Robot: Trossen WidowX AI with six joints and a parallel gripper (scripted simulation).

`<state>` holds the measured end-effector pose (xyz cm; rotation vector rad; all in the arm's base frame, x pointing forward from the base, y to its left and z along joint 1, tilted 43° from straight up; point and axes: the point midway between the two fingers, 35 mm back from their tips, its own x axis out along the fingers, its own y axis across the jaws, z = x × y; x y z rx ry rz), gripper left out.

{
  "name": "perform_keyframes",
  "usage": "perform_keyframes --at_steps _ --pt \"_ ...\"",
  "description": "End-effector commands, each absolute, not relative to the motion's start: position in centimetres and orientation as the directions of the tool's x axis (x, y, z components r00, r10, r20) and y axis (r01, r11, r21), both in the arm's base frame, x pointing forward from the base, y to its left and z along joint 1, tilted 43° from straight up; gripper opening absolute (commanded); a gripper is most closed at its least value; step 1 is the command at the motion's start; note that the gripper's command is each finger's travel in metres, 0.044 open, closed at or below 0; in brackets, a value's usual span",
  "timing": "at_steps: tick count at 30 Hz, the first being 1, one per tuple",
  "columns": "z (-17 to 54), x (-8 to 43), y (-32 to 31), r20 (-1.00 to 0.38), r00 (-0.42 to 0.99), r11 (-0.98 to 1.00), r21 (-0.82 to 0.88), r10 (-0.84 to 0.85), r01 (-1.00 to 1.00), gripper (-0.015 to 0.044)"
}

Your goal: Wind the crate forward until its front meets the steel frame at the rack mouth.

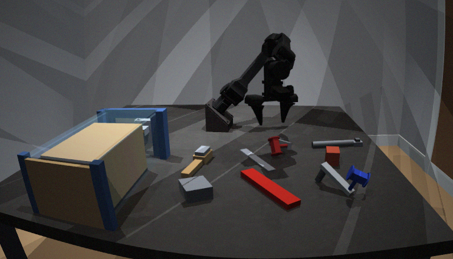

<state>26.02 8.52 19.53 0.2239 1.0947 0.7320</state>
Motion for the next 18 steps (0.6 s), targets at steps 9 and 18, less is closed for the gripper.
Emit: perform_keyframes --at_steps 9,18 --pt "18.5 27.1 12.9 -0.732 0.182 0.726 0.548 0.657 -0.415 0.044" --pt "16.6 27.6 15.3 -0.729 0.183 0.724 0.551 0.66 -0.416 0.044"
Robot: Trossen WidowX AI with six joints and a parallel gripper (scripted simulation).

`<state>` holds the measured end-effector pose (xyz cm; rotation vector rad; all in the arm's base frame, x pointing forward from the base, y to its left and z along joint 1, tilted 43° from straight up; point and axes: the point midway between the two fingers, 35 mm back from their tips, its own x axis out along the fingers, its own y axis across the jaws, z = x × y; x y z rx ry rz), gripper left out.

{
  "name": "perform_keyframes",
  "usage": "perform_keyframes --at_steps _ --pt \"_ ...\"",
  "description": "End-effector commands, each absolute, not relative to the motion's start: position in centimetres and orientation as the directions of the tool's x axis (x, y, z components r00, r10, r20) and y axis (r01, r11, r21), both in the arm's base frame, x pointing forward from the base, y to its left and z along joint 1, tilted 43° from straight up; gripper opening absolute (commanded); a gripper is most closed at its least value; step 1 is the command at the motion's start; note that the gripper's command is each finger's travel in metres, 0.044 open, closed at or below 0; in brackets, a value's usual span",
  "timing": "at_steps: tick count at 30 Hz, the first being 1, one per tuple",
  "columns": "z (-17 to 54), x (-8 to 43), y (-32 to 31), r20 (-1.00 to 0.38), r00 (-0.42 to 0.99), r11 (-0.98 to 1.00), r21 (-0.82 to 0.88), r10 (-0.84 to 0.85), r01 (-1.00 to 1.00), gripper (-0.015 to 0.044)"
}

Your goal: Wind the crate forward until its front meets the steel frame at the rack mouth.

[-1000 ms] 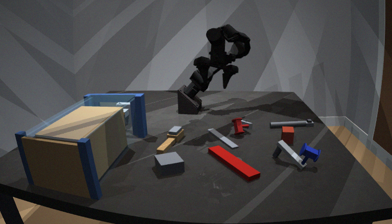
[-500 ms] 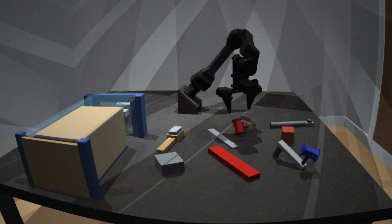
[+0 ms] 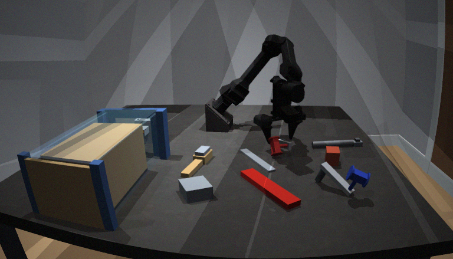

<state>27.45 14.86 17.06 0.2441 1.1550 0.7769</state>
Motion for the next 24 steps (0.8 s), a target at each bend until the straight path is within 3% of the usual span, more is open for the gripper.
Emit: perform_keyframes --at_steps 1,14,24 --pt "16.5 27.6 15.3 -0.729 0.183 0.724 0.551 0.66 -0.416 0.044" --pt "15.5 27.9 16.3 -0.728 0.183 0.723 0.551 0.66 -0.416 0.044" --pt "15.9 27.8 16.2 -0.725 0.185 0.719 0.55 0.664 -0.424 0.0373"
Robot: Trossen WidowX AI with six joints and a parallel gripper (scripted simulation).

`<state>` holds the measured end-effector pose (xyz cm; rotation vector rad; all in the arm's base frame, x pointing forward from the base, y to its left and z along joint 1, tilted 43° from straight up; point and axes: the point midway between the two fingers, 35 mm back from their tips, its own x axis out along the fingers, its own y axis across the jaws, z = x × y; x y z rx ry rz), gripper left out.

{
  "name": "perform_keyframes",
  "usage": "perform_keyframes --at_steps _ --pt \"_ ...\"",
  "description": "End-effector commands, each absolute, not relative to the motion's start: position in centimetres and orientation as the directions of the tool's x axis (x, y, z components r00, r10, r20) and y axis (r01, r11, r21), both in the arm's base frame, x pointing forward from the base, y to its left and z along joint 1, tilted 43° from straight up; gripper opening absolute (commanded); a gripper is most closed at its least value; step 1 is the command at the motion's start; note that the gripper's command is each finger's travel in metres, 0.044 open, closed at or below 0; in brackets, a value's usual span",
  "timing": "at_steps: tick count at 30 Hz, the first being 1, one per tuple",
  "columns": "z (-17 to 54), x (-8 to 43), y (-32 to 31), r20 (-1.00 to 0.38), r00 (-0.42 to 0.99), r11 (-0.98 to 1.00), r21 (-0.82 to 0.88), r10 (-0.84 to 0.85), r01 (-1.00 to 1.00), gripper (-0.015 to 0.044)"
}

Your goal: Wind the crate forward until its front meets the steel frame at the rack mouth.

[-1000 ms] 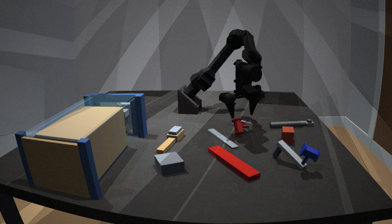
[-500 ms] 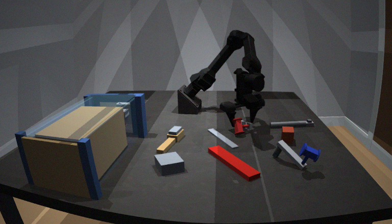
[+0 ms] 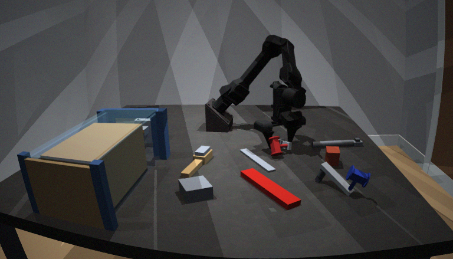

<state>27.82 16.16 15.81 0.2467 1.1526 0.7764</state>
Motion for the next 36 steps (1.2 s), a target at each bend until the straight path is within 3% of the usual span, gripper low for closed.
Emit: perform_keyframes --at_steps 1,36 --pt "15.87 27.8 16.15 -0.725 0.185 0.719 0.55 0.664 -0.424 0.0367" --pt "15.87 27.8 16.15 -0.725 0.185 0.719 0.55 0.664 -0.424 0.0133"
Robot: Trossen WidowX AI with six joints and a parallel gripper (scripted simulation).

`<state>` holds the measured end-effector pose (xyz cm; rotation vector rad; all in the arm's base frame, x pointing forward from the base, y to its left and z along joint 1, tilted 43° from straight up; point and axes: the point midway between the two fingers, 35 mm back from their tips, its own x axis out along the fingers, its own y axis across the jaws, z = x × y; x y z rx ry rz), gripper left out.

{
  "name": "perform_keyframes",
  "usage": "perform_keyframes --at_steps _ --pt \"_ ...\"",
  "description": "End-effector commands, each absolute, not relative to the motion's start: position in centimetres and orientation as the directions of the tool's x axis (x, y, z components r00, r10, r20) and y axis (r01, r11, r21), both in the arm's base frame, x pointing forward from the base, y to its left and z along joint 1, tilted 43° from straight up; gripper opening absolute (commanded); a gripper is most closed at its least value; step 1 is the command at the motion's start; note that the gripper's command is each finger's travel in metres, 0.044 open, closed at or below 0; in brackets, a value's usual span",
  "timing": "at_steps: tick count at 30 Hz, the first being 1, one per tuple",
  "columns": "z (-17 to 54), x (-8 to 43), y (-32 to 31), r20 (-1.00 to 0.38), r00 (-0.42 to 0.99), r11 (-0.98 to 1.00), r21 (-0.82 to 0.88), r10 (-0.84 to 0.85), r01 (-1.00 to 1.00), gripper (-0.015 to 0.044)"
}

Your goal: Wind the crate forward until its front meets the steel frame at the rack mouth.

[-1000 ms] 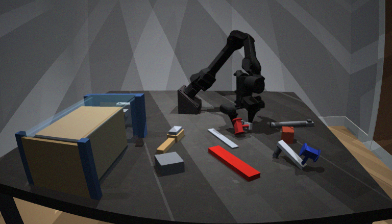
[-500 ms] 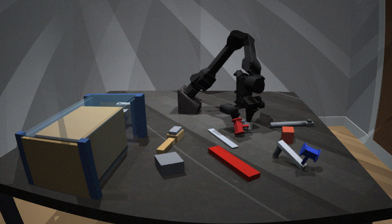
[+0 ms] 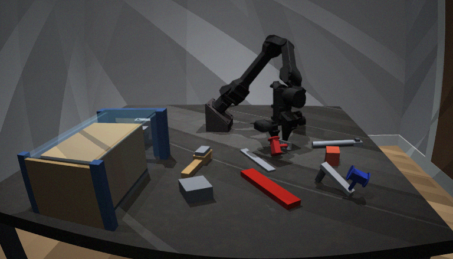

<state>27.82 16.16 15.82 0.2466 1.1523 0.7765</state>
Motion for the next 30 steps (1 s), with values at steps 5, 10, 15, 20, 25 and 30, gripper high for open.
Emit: perform_keyframes --at_steps 5,10,15,20,25,30 --pt "15.9 27.8 16.2 -0.725 0.185 0.719 0.55 0.664 -0.424 0.01" --pt "15.9 27.8 16.2 -0.725 0.185 0.719 0.55 0.664 -0.424 0.0067" --pt "15.9 27.8 16.2 -0.725 0.185 0.719 0.55 0.664 -0.424 0.0033" --pt "15.9 27.8 16.2 -0.725 0.185 0.719 0.55 0.664 -0.424 0.0" --pt "18.2 28.0 13.6 -0.736 0.182 0.728 0.541 0.652 -0.422 0.0" --pt "23.2 27.0 8.8 -0.741 0.178 0.732 0.54 0.648 -0.415 0.0"
